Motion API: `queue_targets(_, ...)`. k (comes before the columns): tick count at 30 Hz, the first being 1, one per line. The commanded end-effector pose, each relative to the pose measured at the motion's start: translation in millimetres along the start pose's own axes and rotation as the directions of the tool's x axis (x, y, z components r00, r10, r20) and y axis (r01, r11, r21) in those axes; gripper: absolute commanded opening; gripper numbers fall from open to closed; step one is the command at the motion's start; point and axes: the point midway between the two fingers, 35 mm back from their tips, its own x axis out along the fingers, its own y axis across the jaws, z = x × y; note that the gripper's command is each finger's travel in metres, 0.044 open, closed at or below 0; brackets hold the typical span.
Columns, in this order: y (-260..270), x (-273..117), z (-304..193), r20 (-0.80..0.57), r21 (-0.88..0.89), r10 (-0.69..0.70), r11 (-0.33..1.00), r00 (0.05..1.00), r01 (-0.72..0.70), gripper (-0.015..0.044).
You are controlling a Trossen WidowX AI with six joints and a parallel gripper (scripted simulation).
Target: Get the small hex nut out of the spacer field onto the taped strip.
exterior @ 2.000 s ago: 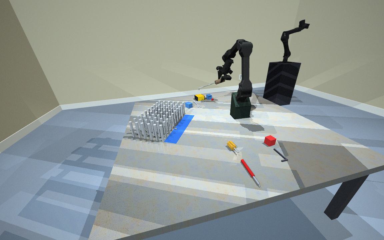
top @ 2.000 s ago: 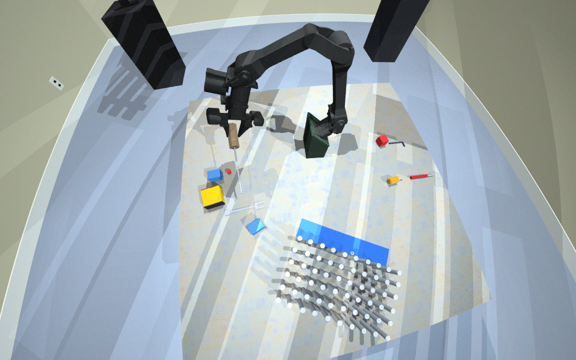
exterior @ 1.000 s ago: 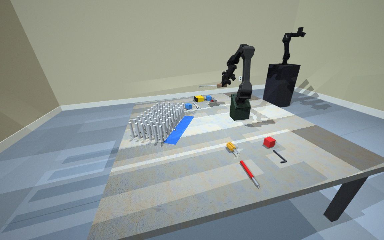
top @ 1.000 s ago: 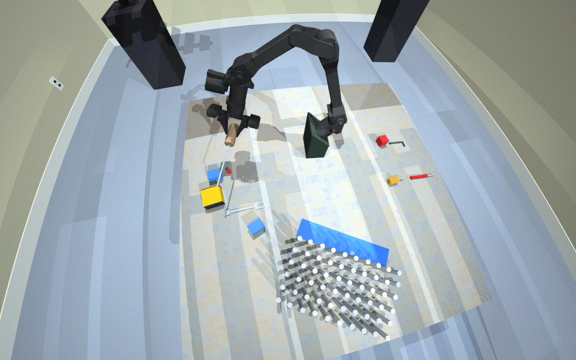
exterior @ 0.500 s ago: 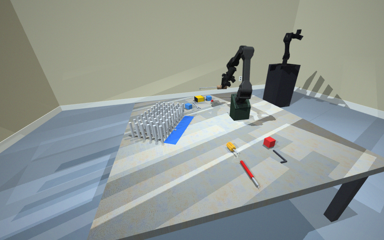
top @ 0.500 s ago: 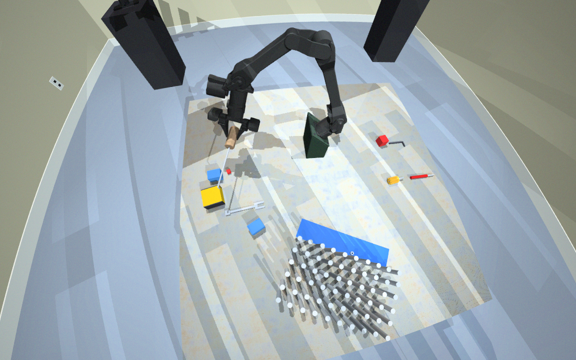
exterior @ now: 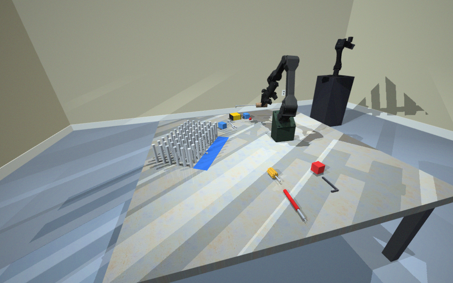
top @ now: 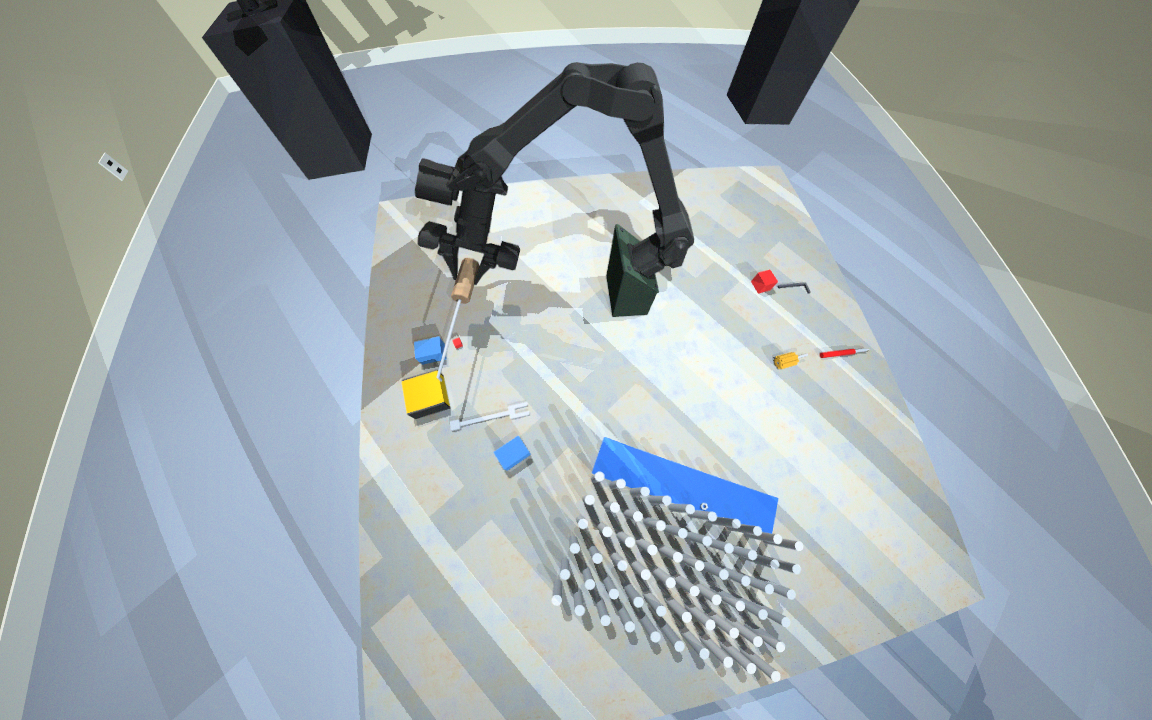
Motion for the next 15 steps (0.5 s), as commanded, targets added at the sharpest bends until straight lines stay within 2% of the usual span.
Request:
queue_targets(1,-1,5,3,-0.001,-0.002,0.002,1.0,1.0,-0.002,0.0)
queue_targets(15,-5,20,10,0.0,-0.002,0.002,1.0,1.0,-0.002,0.0)
